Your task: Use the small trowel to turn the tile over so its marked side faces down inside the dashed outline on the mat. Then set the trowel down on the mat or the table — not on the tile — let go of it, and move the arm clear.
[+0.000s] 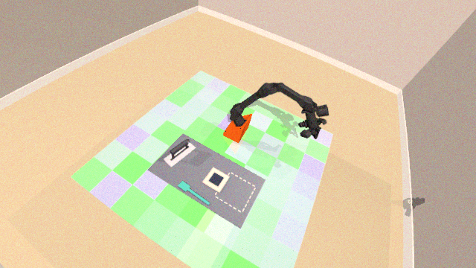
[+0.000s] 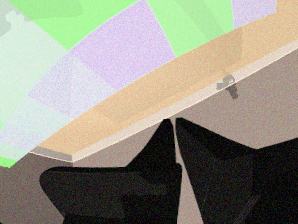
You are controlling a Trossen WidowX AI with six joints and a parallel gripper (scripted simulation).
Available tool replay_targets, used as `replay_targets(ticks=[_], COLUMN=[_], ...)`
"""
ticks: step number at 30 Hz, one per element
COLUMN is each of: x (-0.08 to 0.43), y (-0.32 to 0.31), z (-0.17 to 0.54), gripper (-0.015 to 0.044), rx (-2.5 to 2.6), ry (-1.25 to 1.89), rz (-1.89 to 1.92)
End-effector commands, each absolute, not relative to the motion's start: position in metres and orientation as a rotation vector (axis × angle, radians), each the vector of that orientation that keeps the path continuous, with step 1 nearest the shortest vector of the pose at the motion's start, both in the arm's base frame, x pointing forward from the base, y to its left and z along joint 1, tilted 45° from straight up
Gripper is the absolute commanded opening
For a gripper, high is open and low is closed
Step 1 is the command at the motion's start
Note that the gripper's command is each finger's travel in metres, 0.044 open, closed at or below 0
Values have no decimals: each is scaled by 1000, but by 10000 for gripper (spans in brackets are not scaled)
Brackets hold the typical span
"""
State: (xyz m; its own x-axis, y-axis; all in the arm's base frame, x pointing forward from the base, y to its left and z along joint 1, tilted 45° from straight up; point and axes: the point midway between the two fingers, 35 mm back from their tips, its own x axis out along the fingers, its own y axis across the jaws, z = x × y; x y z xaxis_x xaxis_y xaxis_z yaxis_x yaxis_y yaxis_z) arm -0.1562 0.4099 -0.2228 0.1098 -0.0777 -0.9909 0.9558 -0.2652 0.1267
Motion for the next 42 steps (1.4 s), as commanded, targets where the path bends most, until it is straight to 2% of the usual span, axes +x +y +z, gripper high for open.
replay_targets(ticks=[1, 5, 9, 27, 42], x=[-156, -152, -127, -2, 101], y=[410, 412, 425, 450, 443], z=[-223, -221, -208, -146, -97], gripper=[79, 179, 270, 270, 270], rx=[1412, 1431, 1543, 2000, 2379], ry=[933, 920, 843, 438, -12], rz=[-1342, -1354, -1423, -1681, -1844])
